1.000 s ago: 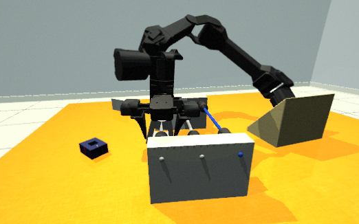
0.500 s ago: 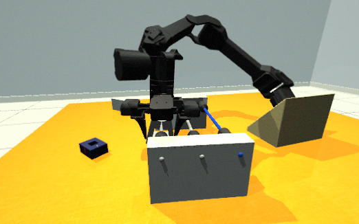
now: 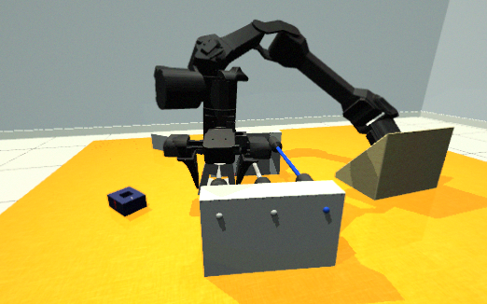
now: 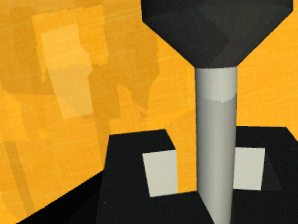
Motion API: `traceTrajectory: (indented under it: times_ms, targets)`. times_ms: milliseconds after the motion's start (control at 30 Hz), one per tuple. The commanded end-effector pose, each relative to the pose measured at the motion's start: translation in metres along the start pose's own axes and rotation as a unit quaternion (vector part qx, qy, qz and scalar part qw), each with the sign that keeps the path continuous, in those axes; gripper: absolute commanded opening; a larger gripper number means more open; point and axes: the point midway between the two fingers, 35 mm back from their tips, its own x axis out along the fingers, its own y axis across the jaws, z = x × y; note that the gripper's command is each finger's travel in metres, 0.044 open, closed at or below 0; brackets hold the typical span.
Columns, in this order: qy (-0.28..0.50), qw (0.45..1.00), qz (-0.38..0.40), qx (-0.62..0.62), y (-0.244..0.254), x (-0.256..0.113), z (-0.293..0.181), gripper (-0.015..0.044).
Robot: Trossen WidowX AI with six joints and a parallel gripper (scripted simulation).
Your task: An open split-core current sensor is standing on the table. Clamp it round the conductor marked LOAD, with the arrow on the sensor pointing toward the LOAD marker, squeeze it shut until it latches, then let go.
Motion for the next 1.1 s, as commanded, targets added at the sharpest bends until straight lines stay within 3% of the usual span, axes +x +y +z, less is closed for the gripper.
traceTrajectory:
  times_ms: [0,500,1067]
  targets:
    - [0.0,1.0,-0.001,0.001,-0.001,-0.001,0.0,0.0]
    - [0.0,1.0,-0.004,0.0,0.0,-0.001,0.0,0.0]
    - [0.001,0.995,-0.1,-0.005,-0.001,-0.014,0.001,0.0]
